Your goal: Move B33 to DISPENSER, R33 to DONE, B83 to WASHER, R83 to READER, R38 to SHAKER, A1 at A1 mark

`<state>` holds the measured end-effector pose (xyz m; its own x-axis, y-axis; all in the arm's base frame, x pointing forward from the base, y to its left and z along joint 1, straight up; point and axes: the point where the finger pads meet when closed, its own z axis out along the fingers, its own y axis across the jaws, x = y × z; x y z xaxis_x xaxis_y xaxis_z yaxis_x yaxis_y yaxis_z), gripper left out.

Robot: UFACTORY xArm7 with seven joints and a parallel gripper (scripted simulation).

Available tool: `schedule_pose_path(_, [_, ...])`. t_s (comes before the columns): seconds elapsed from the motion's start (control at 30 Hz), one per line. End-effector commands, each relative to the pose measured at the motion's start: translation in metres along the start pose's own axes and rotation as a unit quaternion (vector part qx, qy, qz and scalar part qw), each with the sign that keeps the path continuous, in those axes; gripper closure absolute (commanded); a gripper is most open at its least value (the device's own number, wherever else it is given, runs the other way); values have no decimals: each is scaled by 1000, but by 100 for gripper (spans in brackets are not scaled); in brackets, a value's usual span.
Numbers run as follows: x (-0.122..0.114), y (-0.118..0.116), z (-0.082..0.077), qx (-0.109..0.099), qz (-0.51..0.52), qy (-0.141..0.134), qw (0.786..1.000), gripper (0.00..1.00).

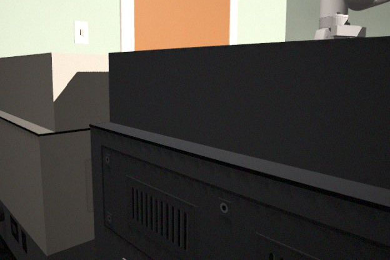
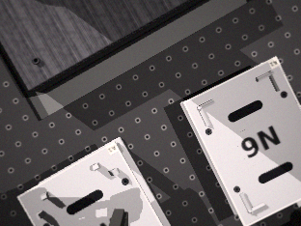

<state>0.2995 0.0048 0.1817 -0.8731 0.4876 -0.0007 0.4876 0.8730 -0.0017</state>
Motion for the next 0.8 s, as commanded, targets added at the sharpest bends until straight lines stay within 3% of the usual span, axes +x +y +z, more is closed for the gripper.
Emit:
schedule_pose_path(0.0, [-1, 1, -1, 0, 50, -3, 999, 0])
schedule_pose_path(0.2, [-1, 1, -1, -1, 169, -3, 986, 0])
schedule_pose_path(0.43, [-1, 1, -1, -1, 305, -3, 952, 0])
schedule_pose_path(0.5, [-1, 1, -1, -1, 305, -3, 952, 0])
schedule_pose_path(0.77, [-1, 1, -1, -2, 453, -3, 892, 0])
